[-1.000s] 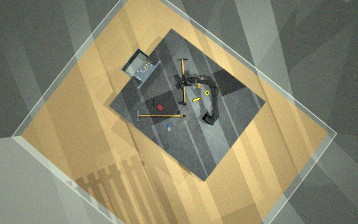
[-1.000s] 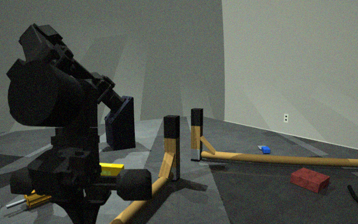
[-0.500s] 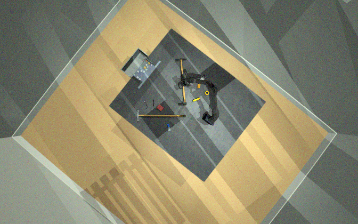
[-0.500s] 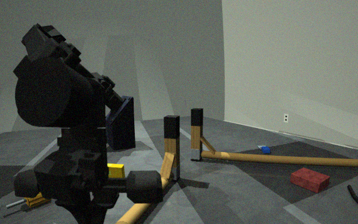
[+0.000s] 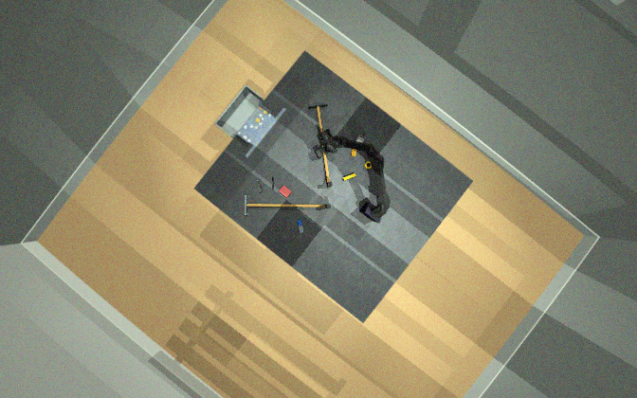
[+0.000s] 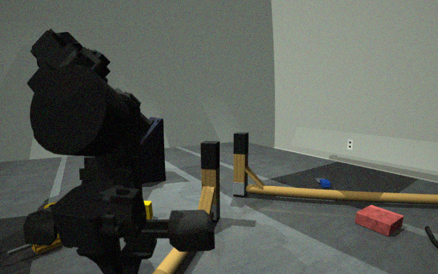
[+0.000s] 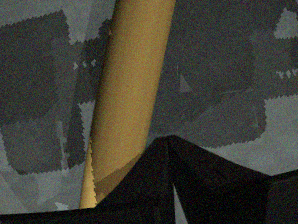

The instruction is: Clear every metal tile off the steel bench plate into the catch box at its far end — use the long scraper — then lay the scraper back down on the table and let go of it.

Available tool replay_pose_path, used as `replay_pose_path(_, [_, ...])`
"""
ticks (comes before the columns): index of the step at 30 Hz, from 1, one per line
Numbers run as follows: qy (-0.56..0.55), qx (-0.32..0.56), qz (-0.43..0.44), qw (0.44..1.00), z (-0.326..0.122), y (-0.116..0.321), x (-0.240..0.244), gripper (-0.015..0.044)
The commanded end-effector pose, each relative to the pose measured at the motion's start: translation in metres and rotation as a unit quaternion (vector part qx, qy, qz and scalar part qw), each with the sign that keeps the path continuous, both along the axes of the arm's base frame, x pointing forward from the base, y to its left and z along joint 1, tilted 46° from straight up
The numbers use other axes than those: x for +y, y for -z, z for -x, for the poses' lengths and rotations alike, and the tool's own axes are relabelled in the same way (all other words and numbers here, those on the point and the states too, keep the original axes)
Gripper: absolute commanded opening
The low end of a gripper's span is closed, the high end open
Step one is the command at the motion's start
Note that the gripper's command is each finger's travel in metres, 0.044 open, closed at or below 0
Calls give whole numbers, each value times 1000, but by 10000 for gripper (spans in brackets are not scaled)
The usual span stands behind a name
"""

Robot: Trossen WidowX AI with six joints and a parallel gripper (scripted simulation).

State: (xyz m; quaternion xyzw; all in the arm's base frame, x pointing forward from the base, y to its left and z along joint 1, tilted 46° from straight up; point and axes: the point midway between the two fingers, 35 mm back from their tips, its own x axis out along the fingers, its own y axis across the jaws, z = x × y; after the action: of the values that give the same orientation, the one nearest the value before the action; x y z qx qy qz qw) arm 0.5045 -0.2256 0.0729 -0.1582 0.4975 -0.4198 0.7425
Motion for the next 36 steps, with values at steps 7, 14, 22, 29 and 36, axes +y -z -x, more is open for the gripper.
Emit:
replay_pose_path(7, [1, -2, 0, 1000, -8, 5, 4, 0])
replay_pose_path(14, [1, -2, 0, 1000, -14, 9, 7, 0])
replay_pose_path(22, [1, -2, 0, 1000, -19, 13, 11, 0])
replay_pose_path(29, [1, -2, 0, 1000, -24, 17, 14, 0])
replay_pose_path(36, [0, -3, 1, 1000, -25, 11, 18, 0])
